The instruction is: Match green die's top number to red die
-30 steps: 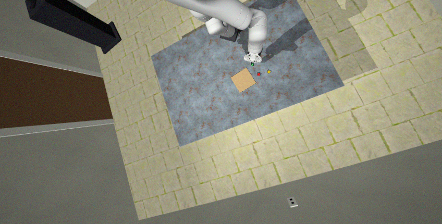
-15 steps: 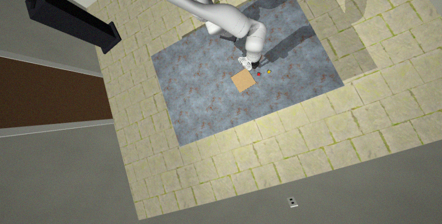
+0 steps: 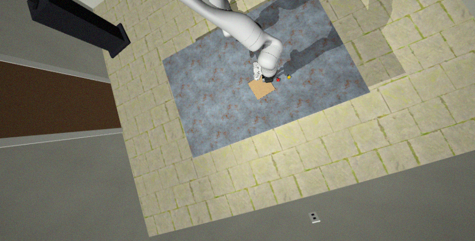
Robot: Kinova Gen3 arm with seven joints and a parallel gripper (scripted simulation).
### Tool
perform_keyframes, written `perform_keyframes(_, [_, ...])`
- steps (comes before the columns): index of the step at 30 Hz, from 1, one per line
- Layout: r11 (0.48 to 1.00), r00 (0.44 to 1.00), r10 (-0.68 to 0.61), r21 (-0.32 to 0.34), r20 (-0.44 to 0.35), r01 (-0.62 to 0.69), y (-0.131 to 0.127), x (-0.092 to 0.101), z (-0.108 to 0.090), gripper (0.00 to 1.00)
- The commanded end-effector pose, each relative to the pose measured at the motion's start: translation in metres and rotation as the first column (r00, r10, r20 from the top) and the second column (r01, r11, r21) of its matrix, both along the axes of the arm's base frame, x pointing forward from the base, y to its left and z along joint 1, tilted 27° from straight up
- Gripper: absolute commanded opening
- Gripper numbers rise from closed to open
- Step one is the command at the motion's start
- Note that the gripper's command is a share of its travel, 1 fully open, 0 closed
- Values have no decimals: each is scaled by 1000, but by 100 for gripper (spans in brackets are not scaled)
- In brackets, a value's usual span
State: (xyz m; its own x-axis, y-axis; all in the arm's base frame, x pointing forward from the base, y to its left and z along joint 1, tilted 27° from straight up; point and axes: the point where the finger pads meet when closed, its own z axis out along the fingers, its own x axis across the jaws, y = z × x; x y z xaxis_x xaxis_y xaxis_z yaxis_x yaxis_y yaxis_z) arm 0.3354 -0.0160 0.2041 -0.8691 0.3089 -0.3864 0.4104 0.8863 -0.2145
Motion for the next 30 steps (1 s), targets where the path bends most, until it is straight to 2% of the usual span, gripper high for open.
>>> perform_keyframes(1, [997, 997, -76, 23, 33, 76, -5, 4, 4, 34])
perform_keyframes(5, [980, 978, -195, 65, 76, 190, -12, 7, 7, 34])
perform_keyframes(7, [980, 978, -195, 65, 76, 190, -12, 7, 7, 34])
perform_keyframes(14, [947, 943, -312, 112, 114, 300, -19, 10, 11, 34])
perform_keyframes(30, [939, 935, -333, 133, 122, 317, -22, 11, 12, 34])
